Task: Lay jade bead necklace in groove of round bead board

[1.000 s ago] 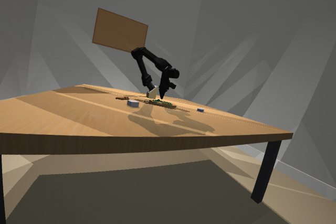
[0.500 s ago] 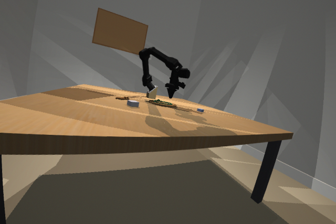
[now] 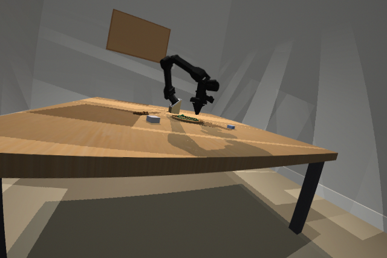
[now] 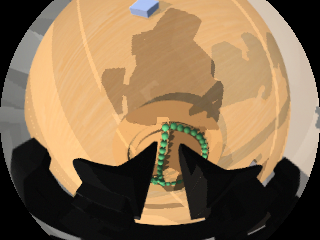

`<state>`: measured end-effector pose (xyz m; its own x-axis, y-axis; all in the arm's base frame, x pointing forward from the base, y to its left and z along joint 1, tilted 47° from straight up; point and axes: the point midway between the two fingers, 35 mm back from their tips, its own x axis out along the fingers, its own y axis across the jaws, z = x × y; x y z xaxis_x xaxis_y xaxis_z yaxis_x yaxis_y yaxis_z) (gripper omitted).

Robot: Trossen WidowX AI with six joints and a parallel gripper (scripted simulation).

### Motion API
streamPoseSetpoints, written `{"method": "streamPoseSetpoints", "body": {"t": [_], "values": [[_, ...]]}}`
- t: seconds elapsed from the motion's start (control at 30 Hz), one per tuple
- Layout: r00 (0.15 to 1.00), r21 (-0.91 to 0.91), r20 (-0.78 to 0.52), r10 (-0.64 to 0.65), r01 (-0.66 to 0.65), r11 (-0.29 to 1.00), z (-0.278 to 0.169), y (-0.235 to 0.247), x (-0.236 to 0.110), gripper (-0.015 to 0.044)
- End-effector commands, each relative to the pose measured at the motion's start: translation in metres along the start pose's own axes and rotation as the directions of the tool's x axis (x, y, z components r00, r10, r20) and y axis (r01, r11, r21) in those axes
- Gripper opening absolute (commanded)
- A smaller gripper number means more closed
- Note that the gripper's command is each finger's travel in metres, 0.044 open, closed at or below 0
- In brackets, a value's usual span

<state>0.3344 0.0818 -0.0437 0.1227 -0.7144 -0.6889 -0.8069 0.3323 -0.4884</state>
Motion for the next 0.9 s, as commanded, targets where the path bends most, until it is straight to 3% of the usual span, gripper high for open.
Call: {"method": "streamPoseSetpoints", "body": {"t": [0.0, 0.8, 0.87], "values": [[1.000, -0.004, -0.001, -0.001, 0.001, 1.000, 0.000, 0.000, 0.005, 0.0120], [1.000, -0.011, -0.010, 0.000, -0.001, 1.000, -0.001, 0.002, 0.031, 0.0120], [1.000, -0.002, -0.004, 0.005, -0.005, 1.000, 0.000, 0.001, 0.029, 0.0067]]}}
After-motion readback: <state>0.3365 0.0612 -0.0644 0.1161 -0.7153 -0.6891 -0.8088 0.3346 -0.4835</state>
